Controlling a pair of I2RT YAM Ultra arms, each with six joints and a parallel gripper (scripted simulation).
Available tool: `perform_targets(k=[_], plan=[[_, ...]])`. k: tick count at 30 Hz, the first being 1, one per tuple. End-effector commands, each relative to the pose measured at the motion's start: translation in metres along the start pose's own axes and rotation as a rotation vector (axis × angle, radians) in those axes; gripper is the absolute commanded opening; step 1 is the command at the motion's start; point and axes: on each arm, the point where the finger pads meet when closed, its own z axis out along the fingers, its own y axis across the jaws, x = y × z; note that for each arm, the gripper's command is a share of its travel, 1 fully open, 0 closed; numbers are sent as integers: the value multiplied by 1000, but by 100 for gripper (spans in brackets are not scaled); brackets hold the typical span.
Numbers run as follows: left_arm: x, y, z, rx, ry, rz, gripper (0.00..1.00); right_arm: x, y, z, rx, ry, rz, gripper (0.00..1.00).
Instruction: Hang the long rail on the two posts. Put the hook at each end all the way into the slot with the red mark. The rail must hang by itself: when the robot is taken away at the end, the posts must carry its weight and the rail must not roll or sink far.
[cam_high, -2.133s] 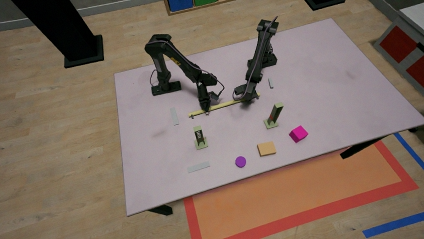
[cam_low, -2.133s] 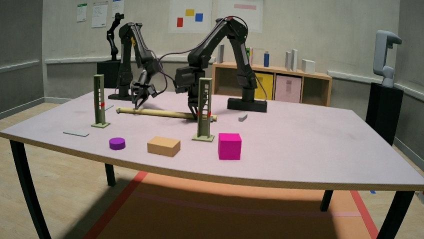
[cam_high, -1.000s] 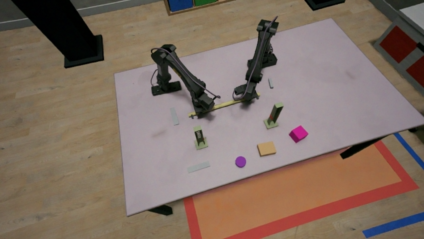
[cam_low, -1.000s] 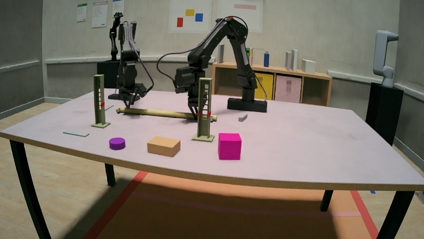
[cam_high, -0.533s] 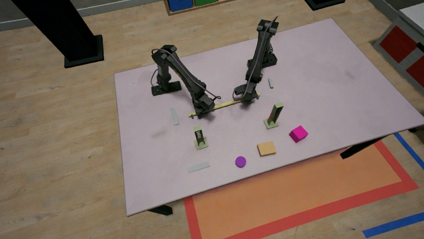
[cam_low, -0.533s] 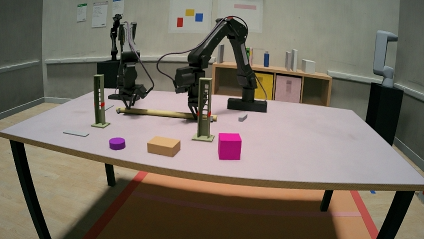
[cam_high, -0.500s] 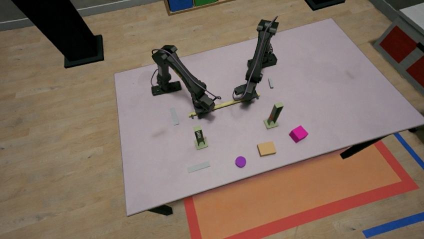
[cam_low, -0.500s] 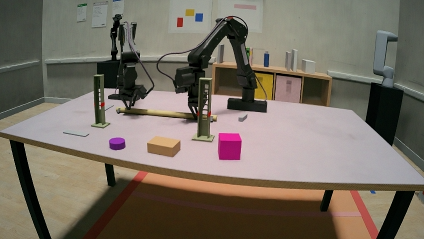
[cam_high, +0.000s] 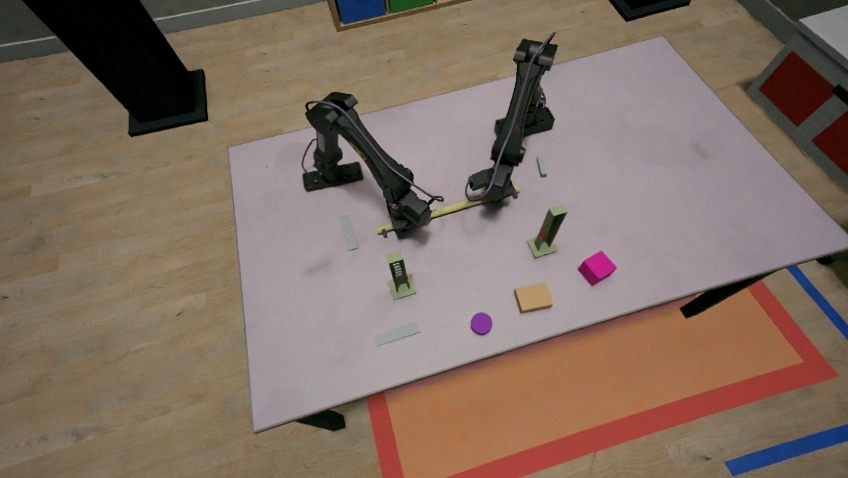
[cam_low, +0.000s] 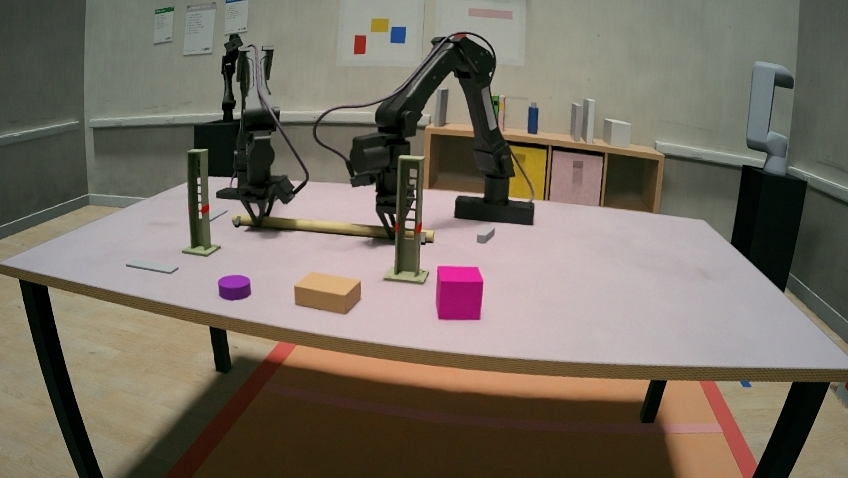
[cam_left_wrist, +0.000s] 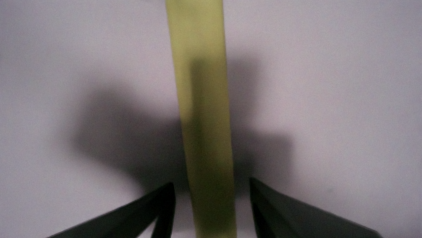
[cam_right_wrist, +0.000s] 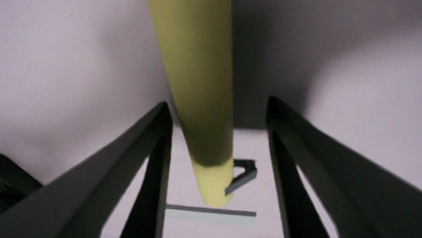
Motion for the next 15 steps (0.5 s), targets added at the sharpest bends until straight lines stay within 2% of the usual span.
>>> perform_targets(k=[1, 11, 12, 14, 15], plan=[[-2, -1, 0, 1, -4, 2, 48, -4, 3, 5, 2, -14, -3, 48], [-2, -1, 0, 1, -4, 2, 48, -3, 4, 4, 1, -13, -3, 48], [-2, -1, 0, 1, -4, 2, 48, -3, 4, 4, -1, -12, -2, 44], [-2, -1, 0, 1, -4, 2, 48, -3, 4, 4, -1, -12, -2, 44], [-2, -1, 0, 1, -4, 2, 48, -3, 4, 4, -1, -12, -2, 39]])
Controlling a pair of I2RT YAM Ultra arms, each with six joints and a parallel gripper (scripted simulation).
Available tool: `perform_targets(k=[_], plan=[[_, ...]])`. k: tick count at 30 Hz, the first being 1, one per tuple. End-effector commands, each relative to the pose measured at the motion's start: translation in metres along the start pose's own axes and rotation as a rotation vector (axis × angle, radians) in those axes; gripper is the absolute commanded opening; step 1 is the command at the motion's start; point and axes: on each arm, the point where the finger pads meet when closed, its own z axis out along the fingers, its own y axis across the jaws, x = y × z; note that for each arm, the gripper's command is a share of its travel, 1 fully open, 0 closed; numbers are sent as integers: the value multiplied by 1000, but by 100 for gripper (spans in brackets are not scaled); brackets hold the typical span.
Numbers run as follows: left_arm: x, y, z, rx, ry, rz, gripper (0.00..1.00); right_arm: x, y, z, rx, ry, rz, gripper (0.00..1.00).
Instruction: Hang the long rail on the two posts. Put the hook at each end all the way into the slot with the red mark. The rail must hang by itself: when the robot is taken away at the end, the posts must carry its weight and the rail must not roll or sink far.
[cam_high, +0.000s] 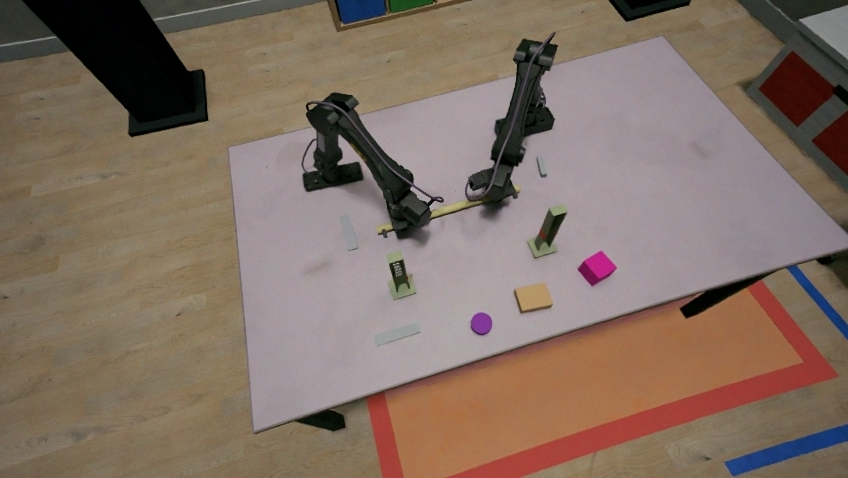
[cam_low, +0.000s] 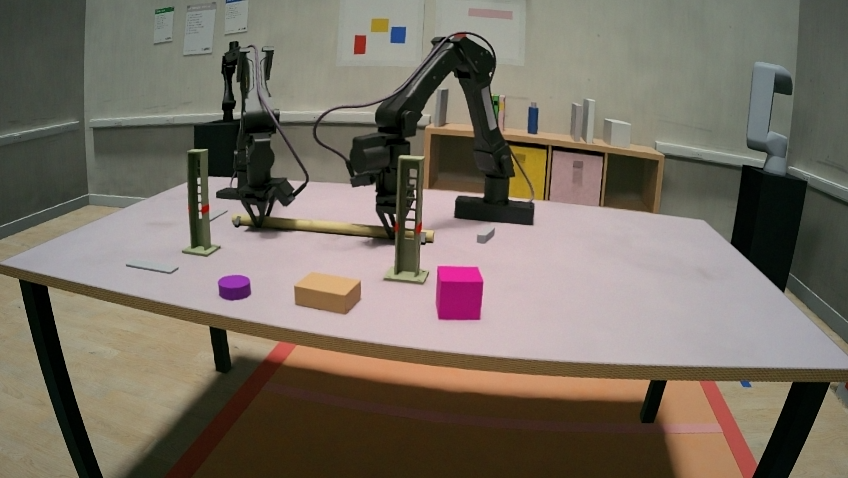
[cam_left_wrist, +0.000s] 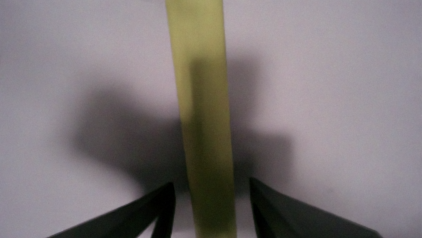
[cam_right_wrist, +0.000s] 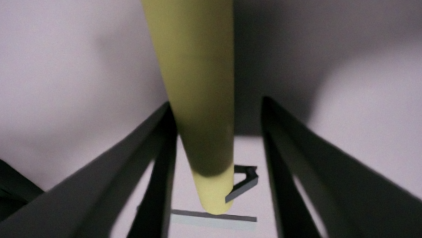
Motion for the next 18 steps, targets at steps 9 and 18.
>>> perform_targets(k=[9, 18], plan=[[-2, -1, 0, 1, -4, 2, 48, -2, 0, -3, 9, -9, -2, 30], [-2, -1, 0, 1, -4, 2, 48, -3, -4, -4, 21, -13, -2, 20]])
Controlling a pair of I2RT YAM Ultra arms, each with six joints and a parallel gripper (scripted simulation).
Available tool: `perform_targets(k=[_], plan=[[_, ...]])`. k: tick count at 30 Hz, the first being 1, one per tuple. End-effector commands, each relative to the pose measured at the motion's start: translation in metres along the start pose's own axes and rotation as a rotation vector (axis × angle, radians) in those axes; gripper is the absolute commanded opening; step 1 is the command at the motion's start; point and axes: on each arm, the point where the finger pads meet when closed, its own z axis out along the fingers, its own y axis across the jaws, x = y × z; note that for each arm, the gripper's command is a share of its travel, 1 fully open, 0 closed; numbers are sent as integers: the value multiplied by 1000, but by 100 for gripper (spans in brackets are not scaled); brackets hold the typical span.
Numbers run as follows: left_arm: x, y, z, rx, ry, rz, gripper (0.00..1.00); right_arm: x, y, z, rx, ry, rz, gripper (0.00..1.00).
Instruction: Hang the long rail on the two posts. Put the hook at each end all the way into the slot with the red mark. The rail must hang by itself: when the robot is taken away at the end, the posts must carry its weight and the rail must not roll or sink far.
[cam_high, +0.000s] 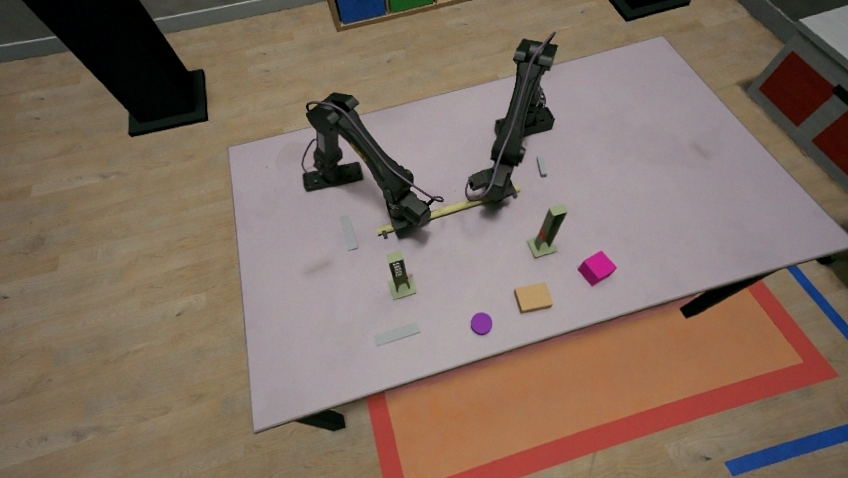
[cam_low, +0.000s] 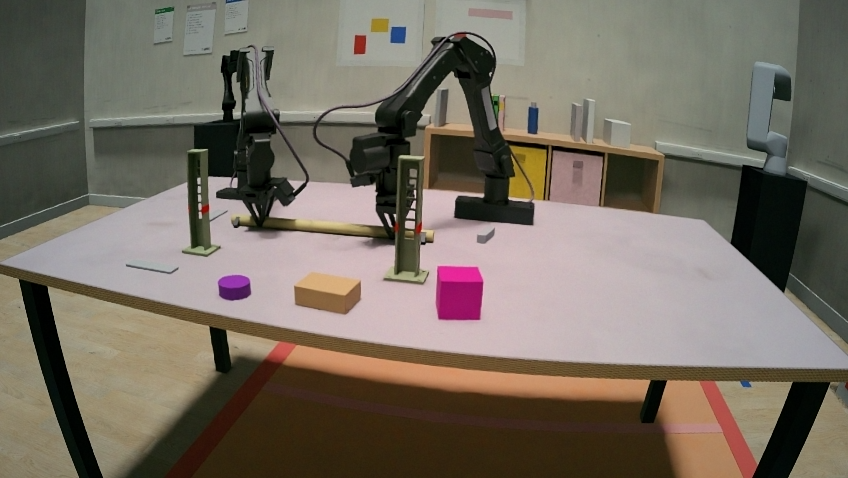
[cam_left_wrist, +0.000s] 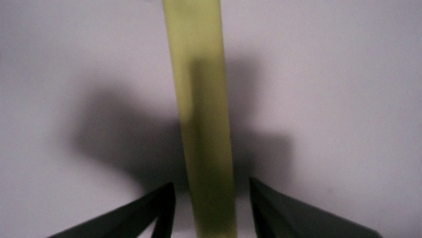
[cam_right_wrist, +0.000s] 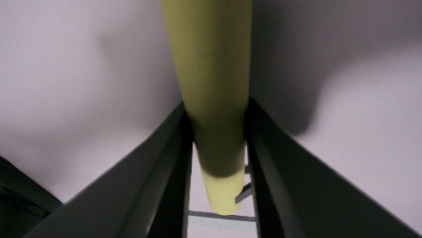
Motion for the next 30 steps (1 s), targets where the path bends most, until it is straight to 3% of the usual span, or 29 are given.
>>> perform_targets(k=[1, 3, 5, 7, 14, 21, 30], plan=[[-2, -1, 0, 1, -4, 2, 48, -3, -6, -4, 29, -14, 1, 18], [-2, -1, 0, 1, -4, 2, 48, -2, -3, -4, 17, -10, 1, 0], [-2, -1, 0, 1, -4, 2, 48, -2, -3, -4, 17, -10, 1, 0], [-2, -1, 0, 1, -4, 2, 44, -2, -3, -4, 17, -10, 1, 19], [-2, -1, 0, 1, -4, 2, 39, -2, -3, -4, 17, -10, 1, 19], [-1, -1, 2, 10, 4, 1, 27, -2, -3, -4, 17, -10, 1, 19], [-1, -1, 2, 11, 4, 1, 20, -2, -3, -4, 17, -10, 1, 19]])
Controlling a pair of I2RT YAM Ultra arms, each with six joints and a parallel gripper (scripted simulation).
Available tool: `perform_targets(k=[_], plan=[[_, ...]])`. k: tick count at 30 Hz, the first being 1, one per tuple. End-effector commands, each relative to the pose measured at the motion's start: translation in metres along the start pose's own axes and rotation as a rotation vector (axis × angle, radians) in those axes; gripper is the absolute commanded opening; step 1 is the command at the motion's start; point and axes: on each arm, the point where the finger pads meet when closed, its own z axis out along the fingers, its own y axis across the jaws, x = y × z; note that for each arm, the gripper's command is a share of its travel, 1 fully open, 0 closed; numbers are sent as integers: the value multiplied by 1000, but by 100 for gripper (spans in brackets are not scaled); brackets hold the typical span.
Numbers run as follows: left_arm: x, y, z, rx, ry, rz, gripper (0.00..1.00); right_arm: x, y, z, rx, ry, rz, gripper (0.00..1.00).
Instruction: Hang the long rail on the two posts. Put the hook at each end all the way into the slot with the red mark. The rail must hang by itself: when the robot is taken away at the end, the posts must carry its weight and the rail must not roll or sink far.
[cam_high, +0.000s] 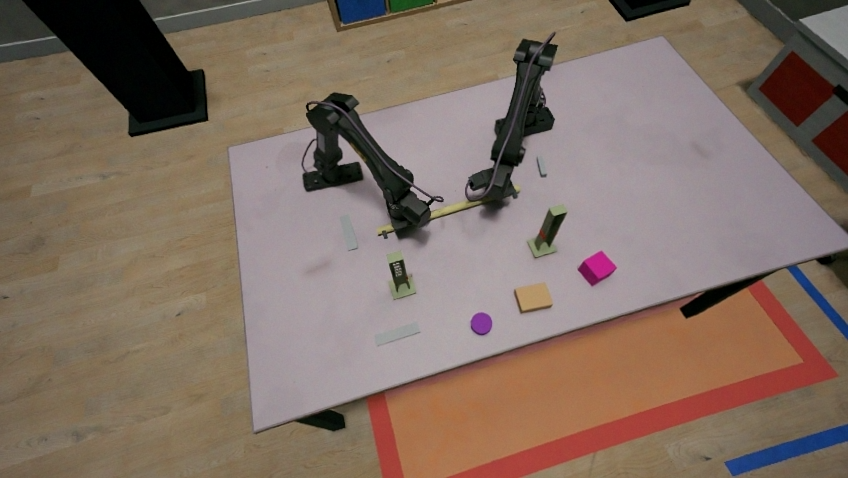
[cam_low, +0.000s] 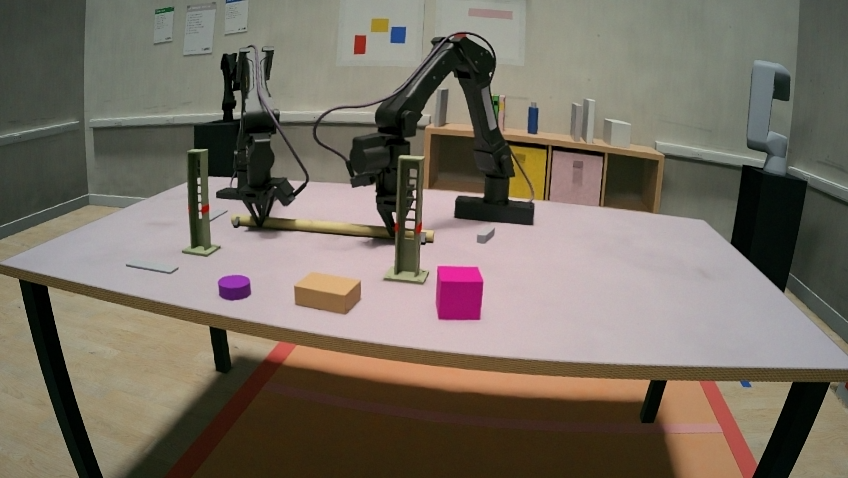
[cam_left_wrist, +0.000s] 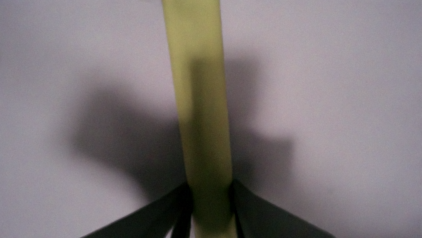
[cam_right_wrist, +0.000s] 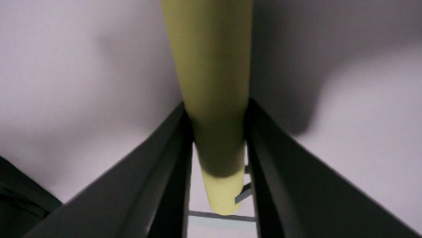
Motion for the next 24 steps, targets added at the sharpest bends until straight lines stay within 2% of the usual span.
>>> perform_targets(k=[1, 2, 3, 5, 6, 7, 24], plan=[[-1, -1, 1, 10, 3, 2, 18, -2, -3, -4, 17, -9, 2, 19], [-3, 0, -1, 13, -6, 8, 7, -2, -3, -4, 17, -9, 2, 19], [-3, 0, -1, 13, -6, 8, 0, -2, -3, -4, 17, -9, 2, 19], [-3, 0, -1, 13, -6, 8, 0, -2, -3, -4, 17, -9, 2, 19], [-3, 0, -1, 13, -6, 8, 11, -2, -3, -4, 17, -9, 2, 19], [-2, 1, -1, 1, -4, 3, 19, -2, -3, -4, 17, -9, 2, 19], [0, -4, -9, -8, -3, 24, 19, -3, 9, -11, 25, -12, 22, 19]])
